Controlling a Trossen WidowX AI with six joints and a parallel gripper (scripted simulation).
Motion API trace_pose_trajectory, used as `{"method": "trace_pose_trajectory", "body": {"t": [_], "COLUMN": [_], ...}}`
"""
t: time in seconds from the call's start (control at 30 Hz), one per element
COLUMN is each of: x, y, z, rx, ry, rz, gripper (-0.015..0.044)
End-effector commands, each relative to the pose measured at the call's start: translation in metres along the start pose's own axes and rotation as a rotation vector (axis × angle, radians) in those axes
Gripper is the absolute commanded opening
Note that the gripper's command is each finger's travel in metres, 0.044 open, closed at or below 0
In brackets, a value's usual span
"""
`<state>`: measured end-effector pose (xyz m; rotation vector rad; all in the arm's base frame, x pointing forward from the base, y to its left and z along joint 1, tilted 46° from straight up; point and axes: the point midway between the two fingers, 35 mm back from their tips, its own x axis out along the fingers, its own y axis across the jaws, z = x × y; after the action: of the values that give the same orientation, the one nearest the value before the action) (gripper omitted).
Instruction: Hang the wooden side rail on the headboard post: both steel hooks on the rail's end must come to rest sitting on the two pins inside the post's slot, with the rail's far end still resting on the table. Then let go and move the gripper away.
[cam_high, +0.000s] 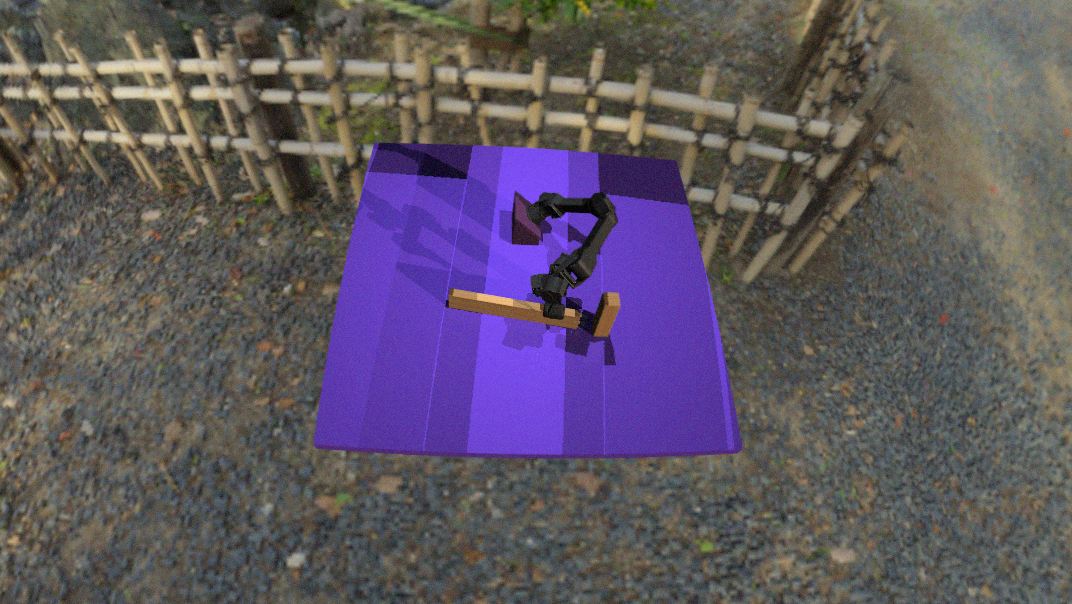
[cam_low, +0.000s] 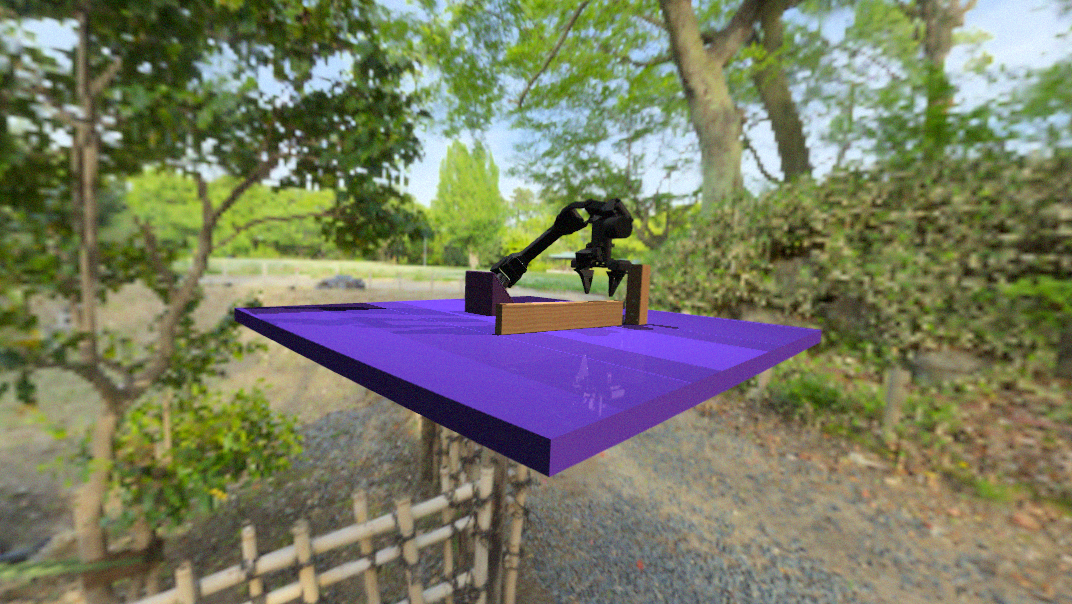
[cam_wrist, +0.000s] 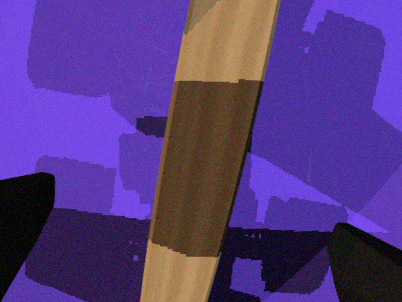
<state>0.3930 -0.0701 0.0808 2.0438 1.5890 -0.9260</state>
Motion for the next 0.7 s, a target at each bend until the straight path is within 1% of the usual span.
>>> {"method": "trace_pose_trajectory", "body": {"t": [0.0,0.67], "x": [0.005,0.038], "y": [0.0,0.002], "z": [0.0,0.0], "rx": [0.006,0.006], "ry": [0.003,0.003], "rz": [0.003,0.004], "gripper": [0.044,0.044]}}
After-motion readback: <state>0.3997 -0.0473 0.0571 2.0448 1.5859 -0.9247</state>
